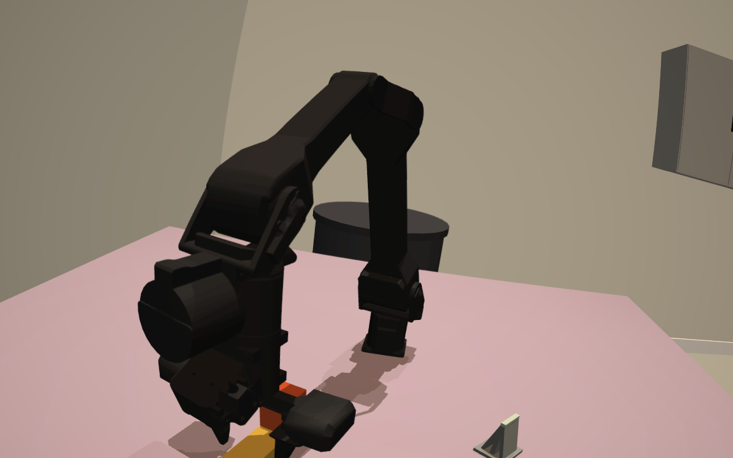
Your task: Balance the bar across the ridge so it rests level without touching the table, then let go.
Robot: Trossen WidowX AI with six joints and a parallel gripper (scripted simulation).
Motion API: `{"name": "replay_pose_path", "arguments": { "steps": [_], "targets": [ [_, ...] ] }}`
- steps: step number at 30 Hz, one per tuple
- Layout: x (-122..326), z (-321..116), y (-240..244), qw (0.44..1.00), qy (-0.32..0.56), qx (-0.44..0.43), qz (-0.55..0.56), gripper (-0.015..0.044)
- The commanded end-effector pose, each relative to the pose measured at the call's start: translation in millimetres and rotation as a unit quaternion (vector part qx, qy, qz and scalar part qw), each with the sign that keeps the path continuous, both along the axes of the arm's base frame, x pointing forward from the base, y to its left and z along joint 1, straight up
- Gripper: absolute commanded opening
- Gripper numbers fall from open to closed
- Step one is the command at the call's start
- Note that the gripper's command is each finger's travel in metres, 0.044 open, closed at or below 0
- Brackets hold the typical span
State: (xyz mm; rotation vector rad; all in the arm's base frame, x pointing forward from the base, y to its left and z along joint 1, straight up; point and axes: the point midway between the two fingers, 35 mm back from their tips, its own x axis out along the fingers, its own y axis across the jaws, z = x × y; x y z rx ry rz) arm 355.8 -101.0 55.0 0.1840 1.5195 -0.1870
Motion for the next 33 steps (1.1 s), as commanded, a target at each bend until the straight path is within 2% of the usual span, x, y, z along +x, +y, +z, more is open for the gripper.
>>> {"name": "replay_pose_path", "arguments": {
  "steps": [1, 12, 18, 26, 30, 33],
  "targets": [
    [-1.5, -4.3, -0.4, 1.000, 0.006, -0.001, -0.003, 0.0315],
    [-1.5, -4.3, -0.4, 1.000, 0.006, -0.001, -0.003, 0.0315],
    [-1.0, -2.2, 0.3, 1.000, 0.003, 0.001, 0.000, 0.0157],
    [-1.0, -2.2, 0.3, 1.000, 0.003, 0.001, 0.000, 0.0104],
    [-0.2, 4.1, 0.0, 1.000, 0.003, 0.001, 0.000, 0.0000],
    [0.6, 11.7, -0.3, 1.000, 0.003, 0.001, 0.000, 0.0000]
  ]
}}
